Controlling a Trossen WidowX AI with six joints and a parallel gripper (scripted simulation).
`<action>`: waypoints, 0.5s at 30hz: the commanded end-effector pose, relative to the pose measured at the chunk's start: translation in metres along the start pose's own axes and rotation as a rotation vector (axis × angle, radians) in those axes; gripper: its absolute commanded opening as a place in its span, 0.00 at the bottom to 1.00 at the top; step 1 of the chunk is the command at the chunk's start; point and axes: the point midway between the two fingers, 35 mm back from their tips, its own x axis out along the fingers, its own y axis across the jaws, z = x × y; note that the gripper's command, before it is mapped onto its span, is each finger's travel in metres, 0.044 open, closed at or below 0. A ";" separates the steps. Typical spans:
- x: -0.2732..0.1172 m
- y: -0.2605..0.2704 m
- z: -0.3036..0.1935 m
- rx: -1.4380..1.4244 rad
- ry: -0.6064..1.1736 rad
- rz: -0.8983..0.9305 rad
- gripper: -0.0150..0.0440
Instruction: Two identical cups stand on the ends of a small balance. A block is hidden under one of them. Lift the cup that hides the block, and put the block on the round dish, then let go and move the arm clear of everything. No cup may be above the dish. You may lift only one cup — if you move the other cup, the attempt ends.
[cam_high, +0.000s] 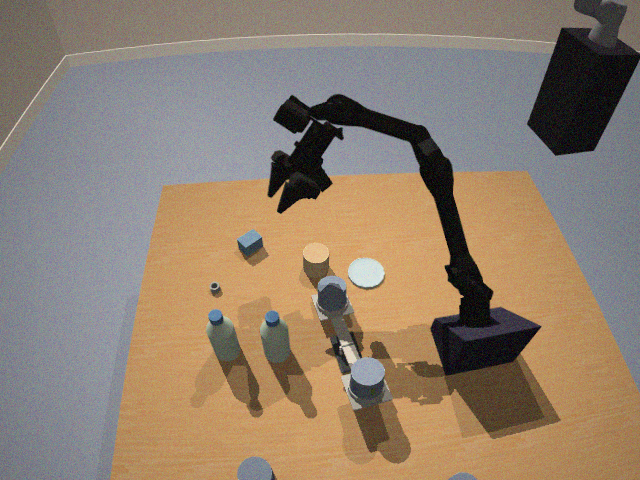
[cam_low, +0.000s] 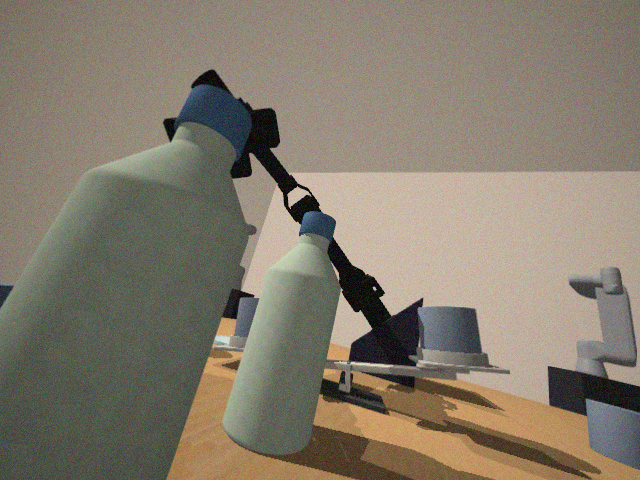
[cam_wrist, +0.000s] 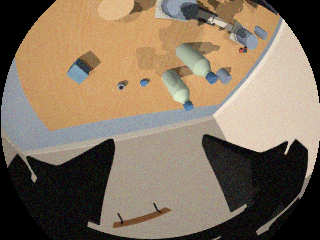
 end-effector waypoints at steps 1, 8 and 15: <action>0.000 -0.001 0.000 -0.003 0.000 -0.002 0.98; -0.001 -0.026 0.004 -0.134 -0.003 -0.053 1.00; -0.001 -0.055 0.010 -0.334 -0.035 -0.069 1.00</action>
